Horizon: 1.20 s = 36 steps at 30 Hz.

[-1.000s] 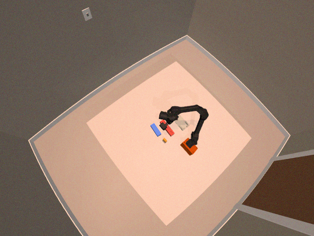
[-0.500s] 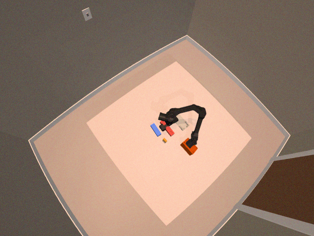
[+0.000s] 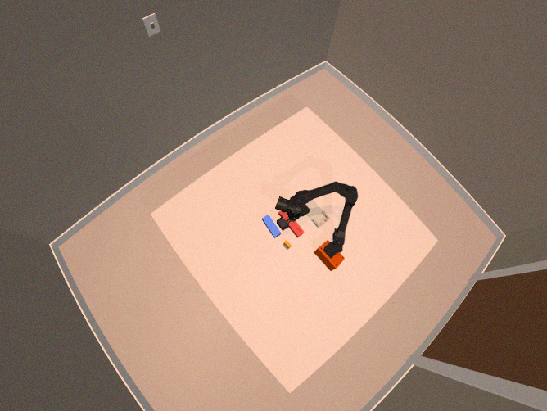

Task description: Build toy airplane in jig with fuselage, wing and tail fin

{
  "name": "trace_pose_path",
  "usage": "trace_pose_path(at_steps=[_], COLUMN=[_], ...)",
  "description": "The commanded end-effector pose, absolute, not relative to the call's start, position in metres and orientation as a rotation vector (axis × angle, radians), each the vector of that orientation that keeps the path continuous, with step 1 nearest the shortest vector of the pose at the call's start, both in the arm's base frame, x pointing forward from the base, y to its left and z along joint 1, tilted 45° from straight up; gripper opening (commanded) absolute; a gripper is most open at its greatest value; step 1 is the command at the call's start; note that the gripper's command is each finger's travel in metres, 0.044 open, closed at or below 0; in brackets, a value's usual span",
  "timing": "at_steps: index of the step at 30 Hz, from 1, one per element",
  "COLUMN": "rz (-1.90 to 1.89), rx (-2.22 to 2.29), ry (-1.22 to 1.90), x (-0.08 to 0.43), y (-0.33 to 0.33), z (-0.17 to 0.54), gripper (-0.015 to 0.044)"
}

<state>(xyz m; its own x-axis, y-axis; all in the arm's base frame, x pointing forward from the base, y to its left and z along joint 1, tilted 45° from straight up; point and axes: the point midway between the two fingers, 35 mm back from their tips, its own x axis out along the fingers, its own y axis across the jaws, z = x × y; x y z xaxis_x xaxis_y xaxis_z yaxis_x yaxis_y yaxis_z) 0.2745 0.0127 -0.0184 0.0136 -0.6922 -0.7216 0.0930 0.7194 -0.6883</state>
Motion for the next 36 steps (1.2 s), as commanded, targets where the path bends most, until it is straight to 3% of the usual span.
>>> trace_pose_path(at_steps=[1,27,36], rz=[-0.660,-0.662,-0.662], rx=[-0.544,-0.546,-0.546], ry=[1.447,1.446,1.446], x=[0.273,0.272,0.272], y=[0.006,-0.022,-0.022], z=[-0.026,-0.053,-0.053], gripper=[0.0440,0.0440,0.0204])
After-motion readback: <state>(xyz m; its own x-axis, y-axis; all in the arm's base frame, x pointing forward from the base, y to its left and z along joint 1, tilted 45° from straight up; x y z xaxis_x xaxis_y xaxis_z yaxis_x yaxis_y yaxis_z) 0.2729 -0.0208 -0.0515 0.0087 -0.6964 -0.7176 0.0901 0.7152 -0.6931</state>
